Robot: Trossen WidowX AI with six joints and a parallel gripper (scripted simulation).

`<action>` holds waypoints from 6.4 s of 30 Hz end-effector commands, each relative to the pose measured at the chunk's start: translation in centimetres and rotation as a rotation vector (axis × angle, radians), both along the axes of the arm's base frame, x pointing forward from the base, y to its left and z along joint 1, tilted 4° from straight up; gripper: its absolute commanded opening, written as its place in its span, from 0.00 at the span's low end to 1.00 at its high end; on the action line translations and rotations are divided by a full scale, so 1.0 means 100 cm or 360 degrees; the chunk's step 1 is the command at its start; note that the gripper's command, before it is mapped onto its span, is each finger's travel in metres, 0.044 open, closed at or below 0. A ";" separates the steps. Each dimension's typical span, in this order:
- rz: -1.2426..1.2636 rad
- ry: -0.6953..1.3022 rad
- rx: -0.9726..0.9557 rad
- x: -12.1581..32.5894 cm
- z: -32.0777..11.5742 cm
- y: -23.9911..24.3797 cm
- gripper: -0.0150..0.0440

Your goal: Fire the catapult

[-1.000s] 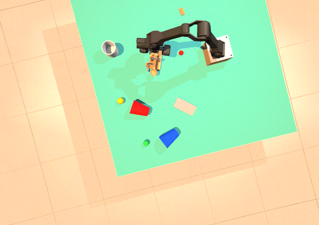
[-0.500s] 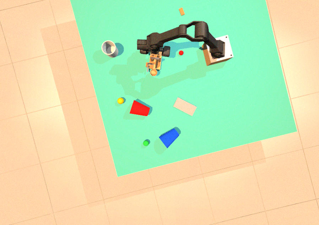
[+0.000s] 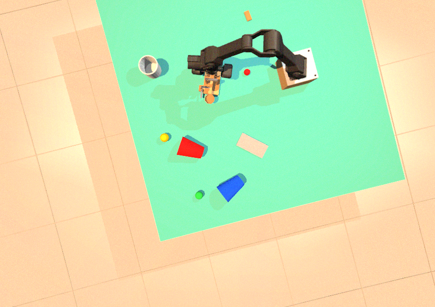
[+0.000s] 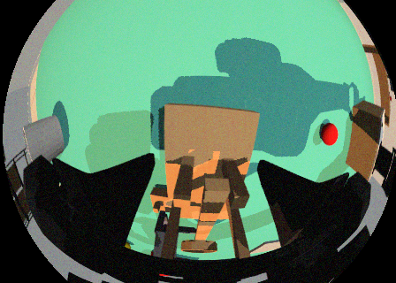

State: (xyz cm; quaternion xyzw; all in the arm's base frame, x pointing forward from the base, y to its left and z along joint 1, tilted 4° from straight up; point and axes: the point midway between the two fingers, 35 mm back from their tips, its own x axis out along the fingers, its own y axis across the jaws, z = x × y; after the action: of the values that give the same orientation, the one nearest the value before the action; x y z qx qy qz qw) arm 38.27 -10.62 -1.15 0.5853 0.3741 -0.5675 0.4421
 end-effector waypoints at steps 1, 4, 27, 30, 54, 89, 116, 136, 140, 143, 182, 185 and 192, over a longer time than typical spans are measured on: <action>0.0000 -0.0002 0.0000 0.000 0.000 0.000 0.87; 0.0000 -0.0002 0.0000 0.000 0.000 0.000 0.73; 0.0083 0.0010 -0.0005 -0.004 0.050 0.003 0.25; 0.0245 0.0021 -0.0016 -0.004 0.049 0.003 0.25; 0.1205 0.0078 -0.0082 0.016 0.049 0.003 0.25; 0.1196 0.0082 -0.0086 0.021 0.004 0.001 0.25; 0.1197 0.0081 -0.0086 0.012 0.104 0.007 1.00; 0.1204 0.0078 -0.0082 0.017 0.051 0.004 1.00; 0.1204 0.0078 -0.0082 0.017 0.045 0.004 1.00; 0.1204 0.0078 -0.0082 0.018 0.040 0.003 1.00; 0.1194 0.0072 -0.0093 0.021 0.003 0.000 0.73; 0.1194 0.0072 -0.0093 0.021 0.003 0.000 0.60; 0.1194 0.0072 -0.0093 0.021 0.003 0.000 0.45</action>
State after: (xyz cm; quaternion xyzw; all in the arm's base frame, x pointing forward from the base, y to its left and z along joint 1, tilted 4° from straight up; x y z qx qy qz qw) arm 40.36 -10.61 -0.91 0.3813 0.5561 -0.3901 0.6270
